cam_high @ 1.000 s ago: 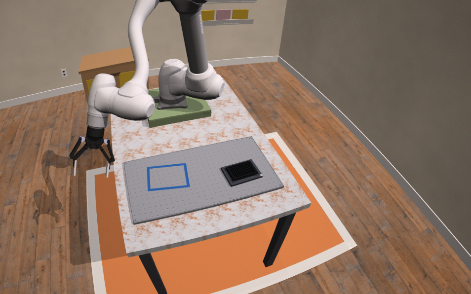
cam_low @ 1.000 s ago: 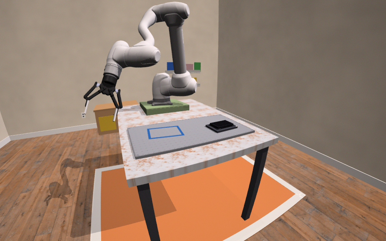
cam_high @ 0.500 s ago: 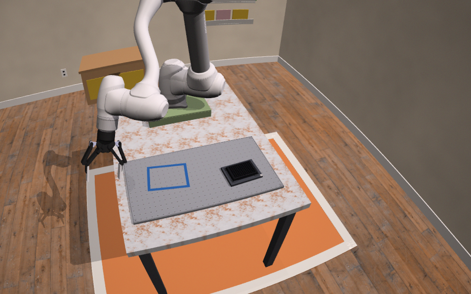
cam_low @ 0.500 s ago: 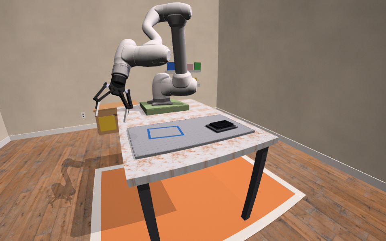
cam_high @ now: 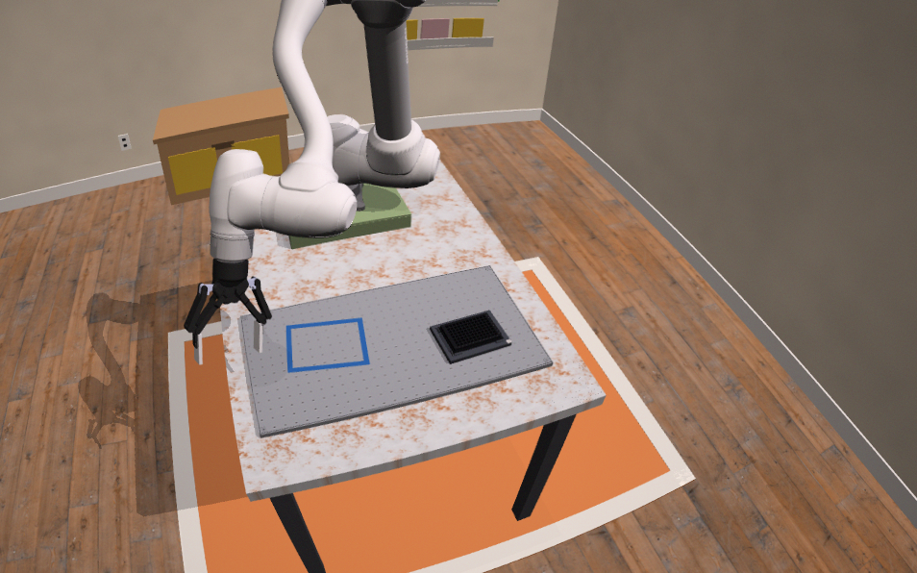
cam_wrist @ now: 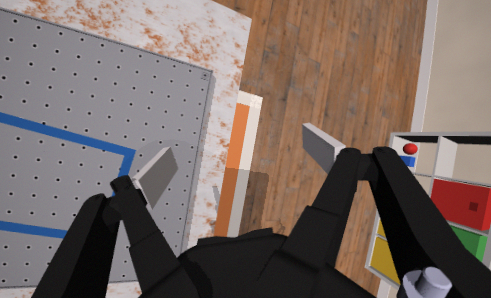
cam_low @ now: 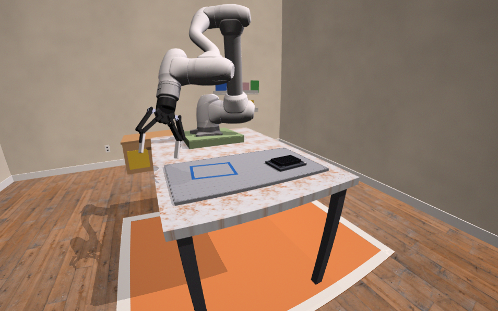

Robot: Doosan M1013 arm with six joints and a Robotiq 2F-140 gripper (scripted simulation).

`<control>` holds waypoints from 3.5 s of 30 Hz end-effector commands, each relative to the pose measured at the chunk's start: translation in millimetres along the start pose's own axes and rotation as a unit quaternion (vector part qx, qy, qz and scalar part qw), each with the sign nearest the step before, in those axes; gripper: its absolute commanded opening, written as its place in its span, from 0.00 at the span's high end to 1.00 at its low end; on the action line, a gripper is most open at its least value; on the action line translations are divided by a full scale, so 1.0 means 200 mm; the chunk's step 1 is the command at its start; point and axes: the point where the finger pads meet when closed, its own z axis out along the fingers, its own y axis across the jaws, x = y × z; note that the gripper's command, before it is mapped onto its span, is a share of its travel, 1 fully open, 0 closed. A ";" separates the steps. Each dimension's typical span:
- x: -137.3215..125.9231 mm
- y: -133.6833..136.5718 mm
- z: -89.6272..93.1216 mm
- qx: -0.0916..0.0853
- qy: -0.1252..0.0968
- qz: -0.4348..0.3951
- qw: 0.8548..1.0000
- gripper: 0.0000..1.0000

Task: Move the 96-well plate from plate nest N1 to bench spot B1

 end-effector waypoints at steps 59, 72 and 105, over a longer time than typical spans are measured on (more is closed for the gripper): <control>0.77 -1.07 -0.12 0.109 0.004 -0.255 0.961 0.00; 0.89 -1.36 -0.18 0.139 0.006 -0.332 0.933 0.00; 1.08 -2.03 -0.37 0.200 0.010 -0.494 0.846 0.00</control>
